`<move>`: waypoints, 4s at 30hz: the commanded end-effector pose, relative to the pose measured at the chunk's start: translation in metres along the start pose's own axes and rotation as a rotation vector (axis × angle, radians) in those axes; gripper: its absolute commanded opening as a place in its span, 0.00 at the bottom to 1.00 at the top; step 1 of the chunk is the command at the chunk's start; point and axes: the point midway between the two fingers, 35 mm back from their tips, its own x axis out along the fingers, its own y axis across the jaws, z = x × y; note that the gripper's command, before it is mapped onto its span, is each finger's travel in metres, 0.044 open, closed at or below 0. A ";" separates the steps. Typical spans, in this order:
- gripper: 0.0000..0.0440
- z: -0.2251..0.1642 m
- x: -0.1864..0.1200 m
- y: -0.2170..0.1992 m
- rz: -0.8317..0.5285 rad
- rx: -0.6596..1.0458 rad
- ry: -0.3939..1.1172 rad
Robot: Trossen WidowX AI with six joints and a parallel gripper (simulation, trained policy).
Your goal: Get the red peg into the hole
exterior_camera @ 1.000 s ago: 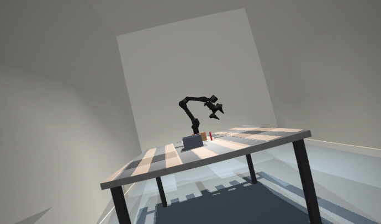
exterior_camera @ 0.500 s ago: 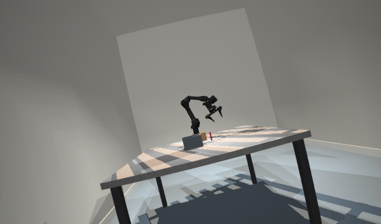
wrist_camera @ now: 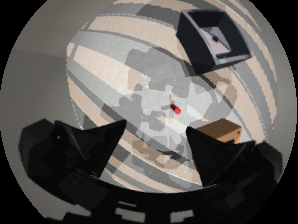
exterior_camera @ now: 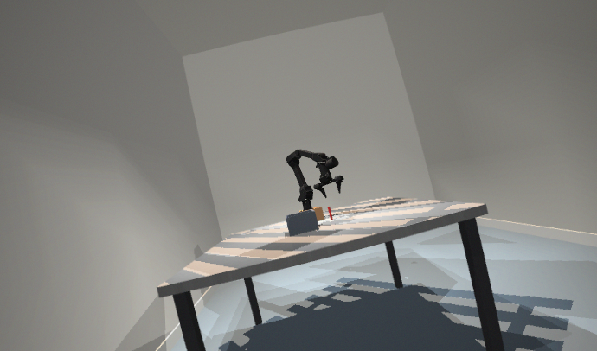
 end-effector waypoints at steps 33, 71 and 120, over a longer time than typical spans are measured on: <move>0.58 0.006 0.116 -0.058 -0.168 0.428 -0.065; 0.00 0.090 0.035 -0.051 -0.187 0.308 -0.259; 0.02 0.230 0.037 -0.138 -0.215 0.557 -0.240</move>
